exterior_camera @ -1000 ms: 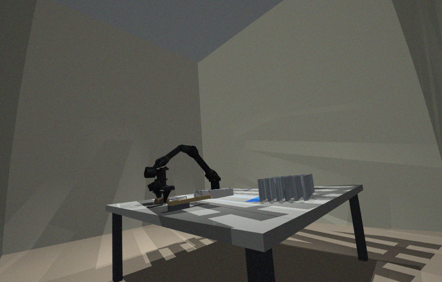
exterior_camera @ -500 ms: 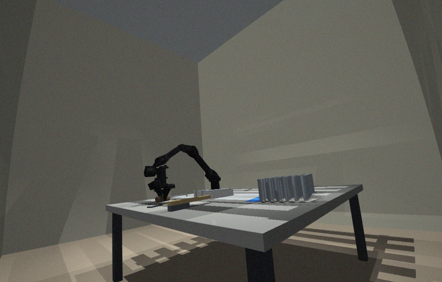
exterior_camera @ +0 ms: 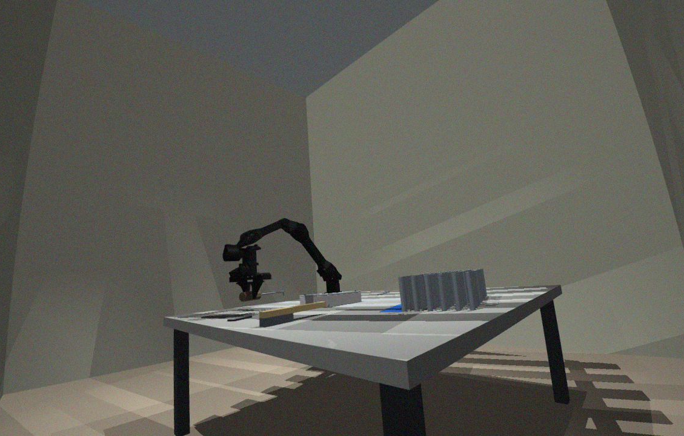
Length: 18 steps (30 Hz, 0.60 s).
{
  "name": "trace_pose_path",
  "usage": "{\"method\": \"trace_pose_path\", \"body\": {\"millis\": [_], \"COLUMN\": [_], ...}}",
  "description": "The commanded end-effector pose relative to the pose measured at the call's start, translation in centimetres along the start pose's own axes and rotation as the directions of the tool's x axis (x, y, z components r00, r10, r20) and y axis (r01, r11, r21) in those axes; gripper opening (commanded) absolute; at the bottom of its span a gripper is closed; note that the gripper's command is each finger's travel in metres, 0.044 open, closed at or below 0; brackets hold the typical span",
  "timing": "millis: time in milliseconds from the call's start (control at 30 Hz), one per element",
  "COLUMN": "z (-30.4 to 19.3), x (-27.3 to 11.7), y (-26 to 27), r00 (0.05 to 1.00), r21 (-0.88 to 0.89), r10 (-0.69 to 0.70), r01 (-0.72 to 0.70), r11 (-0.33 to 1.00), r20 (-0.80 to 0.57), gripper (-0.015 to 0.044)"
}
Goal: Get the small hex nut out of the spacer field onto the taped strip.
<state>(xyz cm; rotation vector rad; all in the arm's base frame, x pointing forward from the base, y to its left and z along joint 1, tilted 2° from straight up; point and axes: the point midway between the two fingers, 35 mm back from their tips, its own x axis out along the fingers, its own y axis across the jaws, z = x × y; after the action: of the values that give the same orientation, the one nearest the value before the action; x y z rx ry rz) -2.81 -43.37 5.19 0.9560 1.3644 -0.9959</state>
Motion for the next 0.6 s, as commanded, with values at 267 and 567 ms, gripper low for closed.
{"method": "trace_pose_path", "body": {"millis": [267, 567], "z": [0.06, 0.09], "x": [0.10, 0.30], "y": [-0.03, -0.07], "r00": [1.000, 1.000], "r21": [-0.389, -0.648], "r10": [0.000, 0.000], "r01": [0.000, 0.000], "r11": [0.921, 0.761], "r20": [0.001, 0.000], "gripper": [0.0000, 0.0000]}}
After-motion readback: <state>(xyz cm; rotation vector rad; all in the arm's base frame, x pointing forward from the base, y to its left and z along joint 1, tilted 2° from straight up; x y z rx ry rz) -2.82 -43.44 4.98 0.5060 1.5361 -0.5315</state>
